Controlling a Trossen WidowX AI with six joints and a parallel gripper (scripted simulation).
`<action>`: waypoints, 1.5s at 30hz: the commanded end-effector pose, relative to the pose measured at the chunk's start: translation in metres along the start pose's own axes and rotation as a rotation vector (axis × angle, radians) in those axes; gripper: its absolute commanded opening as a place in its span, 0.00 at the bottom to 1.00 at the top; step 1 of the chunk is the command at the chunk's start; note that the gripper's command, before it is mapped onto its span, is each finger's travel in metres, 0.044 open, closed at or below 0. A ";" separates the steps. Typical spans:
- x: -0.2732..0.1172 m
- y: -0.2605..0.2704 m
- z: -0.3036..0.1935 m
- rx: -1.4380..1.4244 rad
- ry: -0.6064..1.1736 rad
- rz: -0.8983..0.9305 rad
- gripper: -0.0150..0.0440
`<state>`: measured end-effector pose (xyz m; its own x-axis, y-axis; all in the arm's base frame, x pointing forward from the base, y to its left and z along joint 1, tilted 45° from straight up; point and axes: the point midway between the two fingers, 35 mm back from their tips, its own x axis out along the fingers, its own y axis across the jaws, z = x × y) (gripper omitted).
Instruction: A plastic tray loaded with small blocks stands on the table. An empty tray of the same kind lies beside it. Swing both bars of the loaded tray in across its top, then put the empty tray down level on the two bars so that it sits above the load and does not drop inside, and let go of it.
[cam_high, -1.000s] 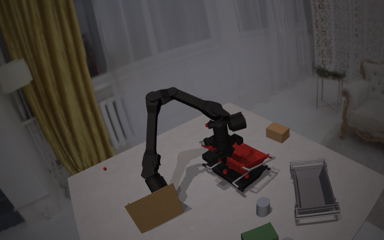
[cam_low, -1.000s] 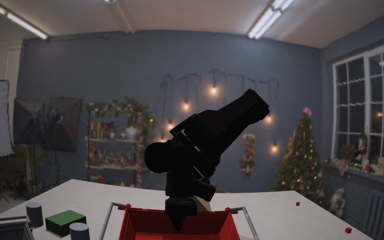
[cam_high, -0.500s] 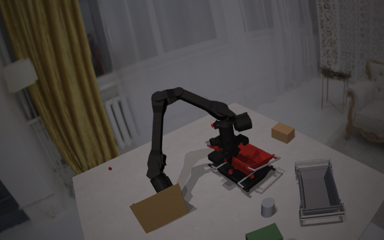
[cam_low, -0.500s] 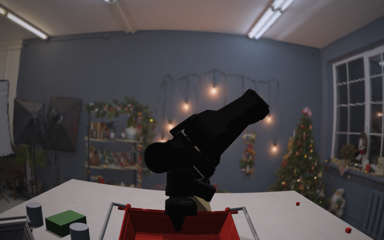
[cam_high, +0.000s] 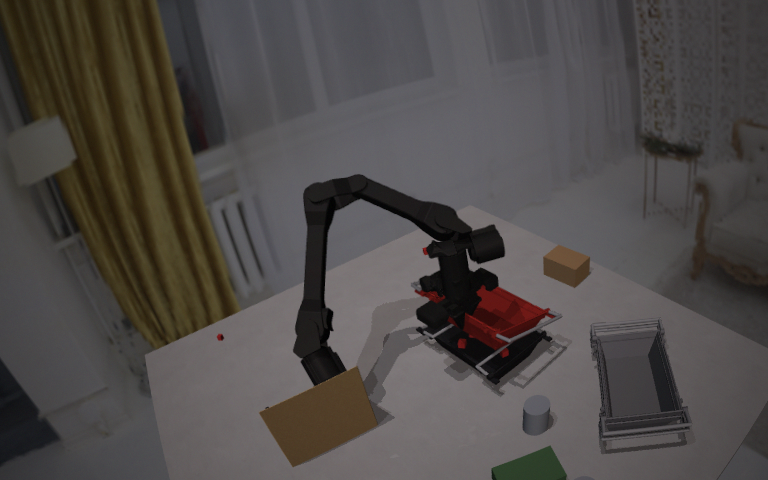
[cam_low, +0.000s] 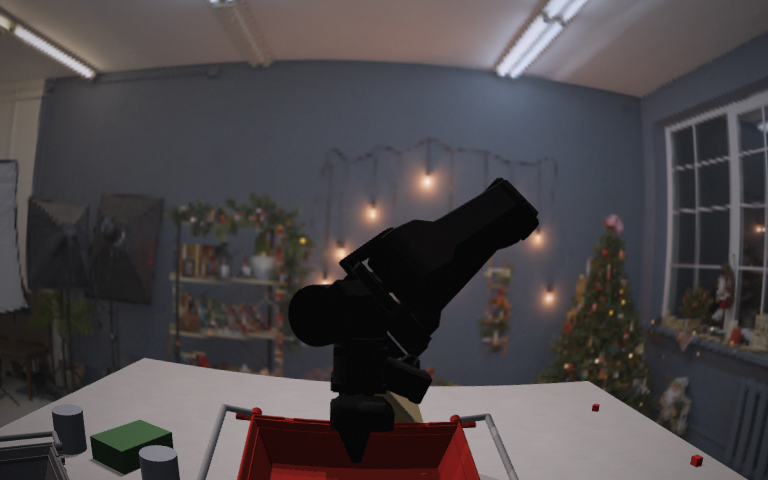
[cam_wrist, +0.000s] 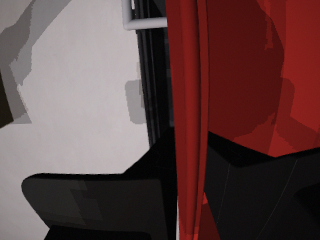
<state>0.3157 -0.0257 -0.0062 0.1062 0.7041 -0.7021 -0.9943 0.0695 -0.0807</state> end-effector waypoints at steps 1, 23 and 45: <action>0.000 0.000 0.000 0.000 0.000 0.001 0.25; 0.011 0.008 0.001 0.011 0.003 0.022 0.25; 0.011 0.008 0.001 0.011 0.003 0.022 0.25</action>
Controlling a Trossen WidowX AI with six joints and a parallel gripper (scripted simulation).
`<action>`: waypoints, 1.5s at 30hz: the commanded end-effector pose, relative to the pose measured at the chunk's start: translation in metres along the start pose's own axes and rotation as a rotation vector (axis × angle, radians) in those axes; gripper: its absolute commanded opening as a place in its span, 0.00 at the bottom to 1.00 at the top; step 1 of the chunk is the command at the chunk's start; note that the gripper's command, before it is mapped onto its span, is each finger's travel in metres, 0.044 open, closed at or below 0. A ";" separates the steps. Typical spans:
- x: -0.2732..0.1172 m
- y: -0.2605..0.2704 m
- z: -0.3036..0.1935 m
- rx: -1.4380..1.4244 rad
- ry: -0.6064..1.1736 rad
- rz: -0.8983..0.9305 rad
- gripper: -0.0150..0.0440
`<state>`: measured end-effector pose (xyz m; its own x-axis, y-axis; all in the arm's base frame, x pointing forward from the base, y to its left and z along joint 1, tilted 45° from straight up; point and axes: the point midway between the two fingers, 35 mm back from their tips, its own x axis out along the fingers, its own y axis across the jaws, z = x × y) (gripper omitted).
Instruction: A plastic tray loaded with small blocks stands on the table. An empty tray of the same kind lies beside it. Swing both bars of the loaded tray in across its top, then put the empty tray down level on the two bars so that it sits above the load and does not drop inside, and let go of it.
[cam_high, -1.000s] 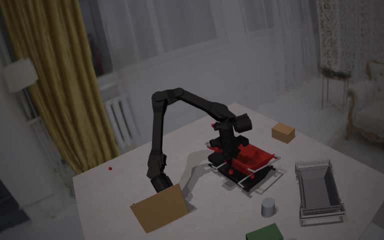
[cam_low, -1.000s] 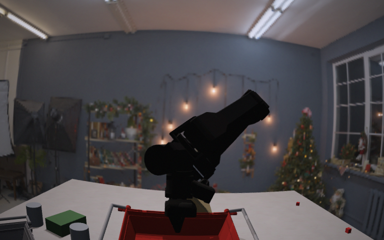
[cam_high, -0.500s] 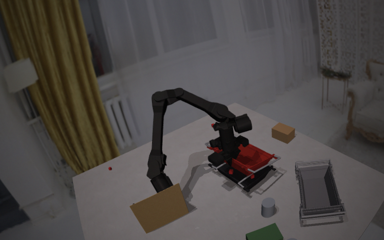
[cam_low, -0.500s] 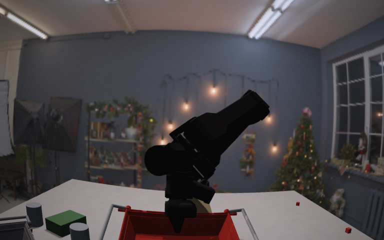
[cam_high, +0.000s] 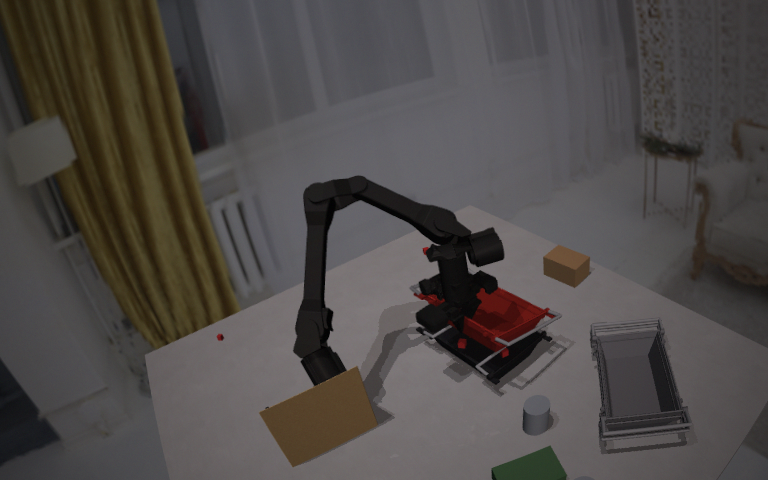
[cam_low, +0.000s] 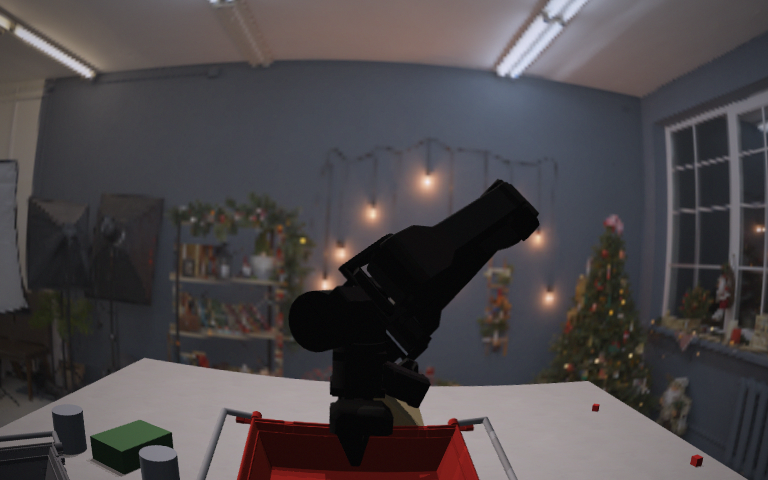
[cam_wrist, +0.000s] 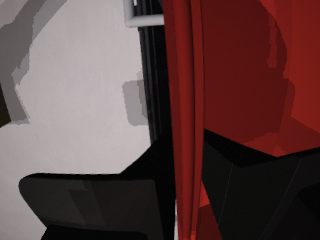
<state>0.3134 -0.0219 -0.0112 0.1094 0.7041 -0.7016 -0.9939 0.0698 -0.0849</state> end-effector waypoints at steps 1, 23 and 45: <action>0.005 0.005 0.002 0.014 0.003 0.025 0.25; 0.000 0.000 0.000 0.000 0.000 0.001 0.25; 0.011 0.009 0.001 0.014 0.003 0.025 0.25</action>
<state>0.3116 -0.0180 -0.0159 0.1126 0.7039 -0.7014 -0.9936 0.0707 -0.0886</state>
